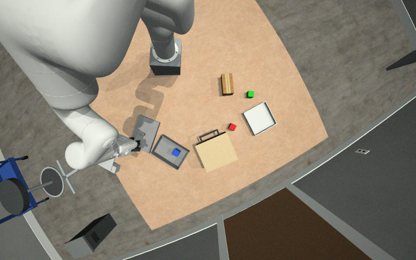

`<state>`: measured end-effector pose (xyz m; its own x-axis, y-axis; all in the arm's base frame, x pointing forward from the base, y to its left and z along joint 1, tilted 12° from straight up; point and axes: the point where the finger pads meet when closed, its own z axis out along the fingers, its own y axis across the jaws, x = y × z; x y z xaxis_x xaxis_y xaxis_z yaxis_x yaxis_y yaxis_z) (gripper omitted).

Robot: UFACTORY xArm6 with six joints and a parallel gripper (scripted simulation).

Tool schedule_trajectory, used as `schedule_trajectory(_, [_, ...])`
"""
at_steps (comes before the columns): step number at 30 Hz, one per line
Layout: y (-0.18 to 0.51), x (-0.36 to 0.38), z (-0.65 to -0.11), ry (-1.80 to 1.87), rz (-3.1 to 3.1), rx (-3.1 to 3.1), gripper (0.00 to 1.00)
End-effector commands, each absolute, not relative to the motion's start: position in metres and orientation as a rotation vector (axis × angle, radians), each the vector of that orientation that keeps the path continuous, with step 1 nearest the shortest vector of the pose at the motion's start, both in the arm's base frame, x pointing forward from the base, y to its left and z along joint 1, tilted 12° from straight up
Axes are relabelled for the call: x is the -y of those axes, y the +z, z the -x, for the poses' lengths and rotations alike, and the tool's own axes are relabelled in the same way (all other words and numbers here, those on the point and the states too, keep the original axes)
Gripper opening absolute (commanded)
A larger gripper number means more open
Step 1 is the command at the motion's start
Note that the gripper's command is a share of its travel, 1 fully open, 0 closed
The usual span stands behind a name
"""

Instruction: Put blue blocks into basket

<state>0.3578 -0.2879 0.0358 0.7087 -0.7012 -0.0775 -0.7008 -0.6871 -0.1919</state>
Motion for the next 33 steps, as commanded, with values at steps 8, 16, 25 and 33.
schedule_trajectory(8, [0.063, 0.195, -0.461, 0.02, 2.626, -1.321, 0.28])
schedule_trajectory(16, [0.068, 0.174, -0.486, 0.02, 2.626, -1.321, 0.28])
schedule_trajectory(25, [0.068, 0.174, -0.486, 0.02, 2.626, -1.321, 0.28])
schedule_trajectory(33, [0.068, 0.174, -0.486, 0.02, 2.626, -1.321, 0.61])
